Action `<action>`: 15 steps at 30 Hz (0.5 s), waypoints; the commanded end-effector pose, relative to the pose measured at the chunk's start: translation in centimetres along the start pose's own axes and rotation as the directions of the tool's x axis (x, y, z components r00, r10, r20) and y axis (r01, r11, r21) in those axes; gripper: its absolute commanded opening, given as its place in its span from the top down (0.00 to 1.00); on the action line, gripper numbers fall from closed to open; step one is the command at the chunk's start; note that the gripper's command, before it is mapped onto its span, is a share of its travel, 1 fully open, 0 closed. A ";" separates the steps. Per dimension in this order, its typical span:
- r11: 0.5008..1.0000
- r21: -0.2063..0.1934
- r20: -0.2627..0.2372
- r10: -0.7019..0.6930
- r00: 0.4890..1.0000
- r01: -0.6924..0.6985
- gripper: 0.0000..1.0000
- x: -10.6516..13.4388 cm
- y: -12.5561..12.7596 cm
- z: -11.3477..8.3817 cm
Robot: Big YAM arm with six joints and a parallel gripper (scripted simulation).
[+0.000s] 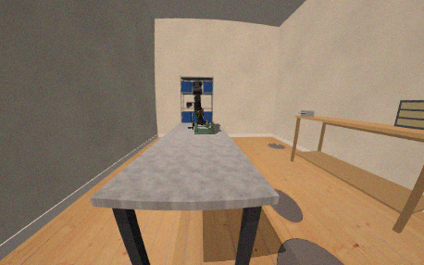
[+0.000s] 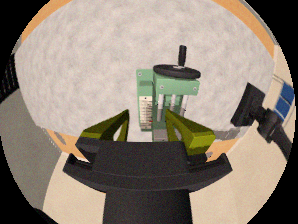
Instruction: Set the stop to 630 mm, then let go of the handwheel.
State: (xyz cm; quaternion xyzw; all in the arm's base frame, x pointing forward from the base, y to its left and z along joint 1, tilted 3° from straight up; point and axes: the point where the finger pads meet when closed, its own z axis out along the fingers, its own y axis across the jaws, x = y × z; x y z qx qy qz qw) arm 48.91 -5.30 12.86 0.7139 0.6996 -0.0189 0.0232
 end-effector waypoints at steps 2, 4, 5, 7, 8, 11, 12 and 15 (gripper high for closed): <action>0.998 -0.059 0.006 0.022 1.000 -0.021 0.47 -0.7 2.3 -2.3; 0.998 -0.059 0.006 0.022 1.000 -0.021 0.47 -0.7 2.3 -2.3; 0.998 -0.063 0.006 0.022 1.000 -0.022 0.47 -0.8 2.3 -2.5; 0.999 -0.048 0.007 0.007 1.000 -0.007 0.47 -1.3 0.0 -1.8; 0.999 -0.052 0.008 0.007 1.000 -0.007 0.47 -1.9 -0.4 -1.8; 0.999 -0.052 0.008 0.007 1.000 -0.007 0.47 -2.7 -1.1 -1.8; 0.999 -0.051 0.009 0.007 1.000 -0.007 0.47 -3.8 -2.1 -1.7; 0.999 -0.049 0.013 0.007 1.000 -0.007 0.47 -7.1 -5.0 -1.6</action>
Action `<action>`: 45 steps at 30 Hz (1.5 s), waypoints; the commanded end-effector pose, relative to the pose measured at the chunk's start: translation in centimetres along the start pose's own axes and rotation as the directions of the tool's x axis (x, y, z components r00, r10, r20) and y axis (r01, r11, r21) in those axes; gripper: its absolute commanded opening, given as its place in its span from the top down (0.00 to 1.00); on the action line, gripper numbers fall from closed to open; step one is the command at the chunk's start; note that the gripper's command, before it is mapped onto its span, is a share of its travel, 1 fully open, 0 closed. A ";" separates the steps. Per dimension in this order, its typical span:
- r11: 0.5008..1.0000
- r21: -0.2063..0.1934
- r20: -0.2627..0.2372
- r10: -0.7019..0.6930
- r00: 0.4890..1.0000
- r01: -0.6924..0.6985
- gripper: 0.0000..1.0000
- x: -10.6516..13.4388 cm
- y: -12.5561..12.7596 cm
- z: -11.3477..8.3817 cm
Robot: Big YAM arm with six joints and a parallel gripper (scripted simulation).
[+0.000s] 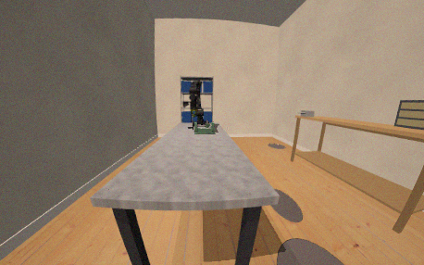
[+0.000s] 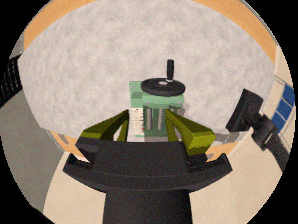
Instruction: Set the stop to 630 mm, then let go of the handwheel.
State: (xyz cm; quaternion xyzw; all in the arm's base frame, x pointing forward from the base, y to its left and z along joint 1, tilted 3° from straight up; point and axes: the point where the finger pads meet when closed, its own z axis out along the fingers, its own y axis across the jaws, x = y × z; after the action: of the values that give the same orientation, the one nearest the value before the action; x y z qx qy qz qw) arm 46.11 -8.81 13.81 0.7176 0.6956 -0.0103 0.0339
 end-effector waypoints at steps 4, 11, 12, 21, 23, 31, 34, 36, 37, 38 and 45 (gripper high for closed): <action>1.000 -0.021 0.012 -0.005 1.000 0.005 0.47 -6.0 -4.4 -0.9; 0.999 0.018 -0.001 -0.031 1.000 0.031 0.47 -5.0 -4.4 0.6; 0.999 0.018 -0.001 -0.031 1.000 0.031 0.47 -5.0 -4.4 0.6; 1.000 -0.003 0.008 -0.021 1.000 0.021 0.47 -5.5 -4.5 -0.3; 1.000 -0.003 0.008 -0.020 1.000 0.020 0.47 -5.5 -4.5 -0.3; 1.000 -0.003 0.008 -0.019 1.000 0.019 0.47 -5.5 -4.5 -0.3; 1.000 -0.003 0.008 -0.019 1.000 0.019 0.47 -5.5 -4.5 -0.3; 1.000 -0.003 0.008 -0.019 1.000 0.019 0.47 -5.5 -4.5 -0.3; 1.000 -0.003 0.008 -0.019 1.000 0.019 0.47 -5.5 -4.5 -0.3; 1.000 -0.003 0.008 -0.019 1.000 0.019 0.47 -5.5 -4.5 -0.3; 1.000 -0.003 0.008 -0.019 1.000 0.019 0.47 -5.5 -4.5 -0.3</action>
State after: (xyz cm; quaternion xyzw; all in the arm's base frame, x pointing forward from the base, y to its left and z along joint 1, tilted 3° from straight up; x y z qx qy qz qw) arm 41.48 -14.31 13.93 0.7165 0.6967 -0.0153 0.0296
